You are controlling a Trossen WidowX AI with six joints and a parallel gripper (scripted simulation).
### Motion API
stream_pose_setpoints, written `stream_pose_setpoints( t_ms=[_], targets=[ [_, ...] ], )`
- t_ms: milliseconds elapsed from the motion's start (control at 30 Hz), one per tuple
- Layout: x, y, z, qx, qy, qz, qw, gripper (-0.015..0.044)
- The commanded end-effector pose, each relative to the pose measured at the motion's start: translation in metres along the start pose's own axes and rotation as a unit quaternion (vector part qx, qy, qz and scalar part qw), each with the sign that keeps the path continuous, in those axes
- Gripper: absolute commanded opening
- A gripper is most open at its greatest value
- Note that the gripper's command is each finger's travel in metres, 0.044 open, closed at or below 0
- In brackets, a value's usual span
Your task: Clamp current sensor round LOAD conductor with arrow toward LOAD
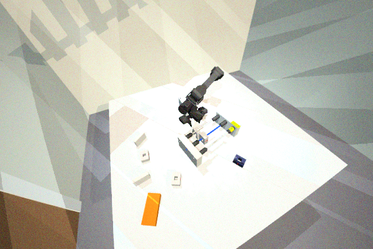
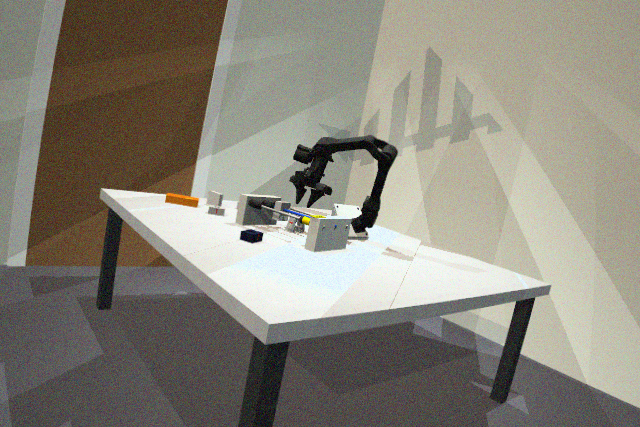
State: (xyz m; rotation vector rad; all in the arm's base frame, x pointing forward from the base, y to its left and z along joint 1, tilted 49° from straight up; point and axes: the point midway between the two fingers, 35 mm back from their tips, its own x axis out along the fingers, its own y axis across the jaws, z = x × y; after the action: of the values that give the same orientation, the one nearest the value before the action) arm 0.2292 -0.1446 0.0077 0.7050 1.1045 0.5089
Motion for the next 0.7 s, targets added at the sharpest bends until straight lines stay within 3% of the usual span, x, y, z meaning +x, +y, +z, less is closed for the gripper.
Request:
stream_pose_setpoints(
  t_ms=[0, 667],
  targets=[
    [0.008, 0.0, -0.001, 0.005, 0.001, 0.003, 1.0, 0.0284],
    [0.041, 0.002, -0.002, 0.004, 0.0, 0.005, 1.0, 0.0284]
  ],
)
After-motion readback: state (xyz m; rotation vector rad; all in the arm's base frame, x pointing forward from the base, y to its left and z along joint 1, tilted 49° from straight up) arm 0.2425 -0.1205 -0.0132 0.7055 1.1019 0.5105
